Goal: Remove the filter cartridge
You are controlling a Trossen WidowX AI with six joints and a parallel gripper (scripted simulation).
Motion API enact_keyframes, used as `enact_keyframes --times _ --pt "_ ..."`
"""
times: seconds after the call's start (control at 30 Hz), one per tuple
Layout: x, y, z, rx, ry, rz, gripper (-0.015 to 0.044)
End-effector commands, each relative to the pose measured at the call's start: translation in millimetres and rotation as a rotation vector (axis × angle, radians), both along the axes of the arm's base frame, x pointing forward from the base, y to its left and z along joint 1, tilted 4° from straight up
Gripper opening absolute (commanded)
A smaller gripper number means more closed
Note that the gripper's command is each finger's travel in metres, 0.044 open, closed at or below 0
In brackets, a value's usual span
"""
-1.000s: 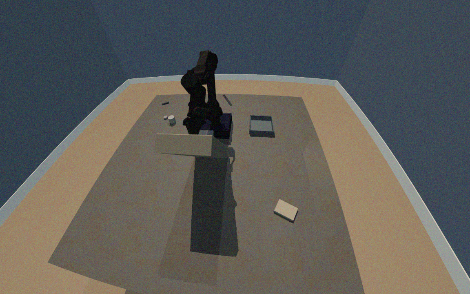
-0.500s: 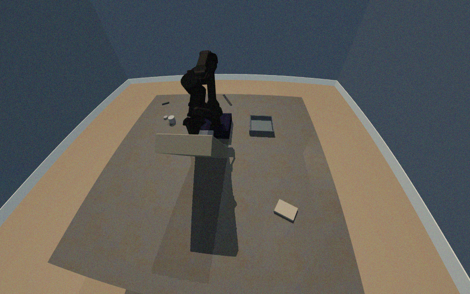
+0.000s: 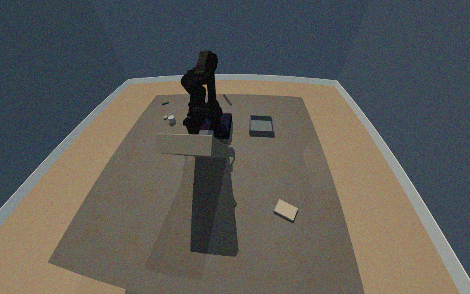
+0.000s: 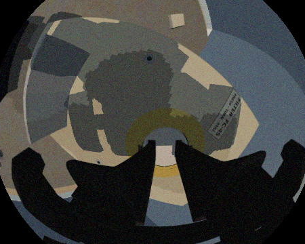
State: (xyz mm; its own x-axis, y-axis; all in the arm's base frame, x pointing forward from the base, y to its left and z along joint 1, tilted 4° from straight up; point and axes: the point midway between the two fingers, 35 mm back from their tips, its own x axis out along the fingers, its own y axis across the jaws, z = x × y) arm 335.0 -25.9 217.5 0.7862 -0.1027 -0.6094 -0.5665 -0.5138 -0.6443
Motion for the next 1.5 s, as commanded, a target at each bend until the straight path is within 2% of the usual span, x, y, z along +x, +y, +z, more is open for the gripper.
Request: enact_keyframes --times 0.0,0.7,1.13,1.47 --pt "5.8 -0.2 -1.1 0.005 -0.009 -0.003 0.0000" --pt "5.8 -0.2 -1.1 0.005 -0.009 -0.003 0.0000" --pt "-53.3 7.6 43.7 0.006 -0.003 -0.003 0.0000" --pt "-61.3 8.2 39.3 0.006 -0.003 -0.003 0.0000"
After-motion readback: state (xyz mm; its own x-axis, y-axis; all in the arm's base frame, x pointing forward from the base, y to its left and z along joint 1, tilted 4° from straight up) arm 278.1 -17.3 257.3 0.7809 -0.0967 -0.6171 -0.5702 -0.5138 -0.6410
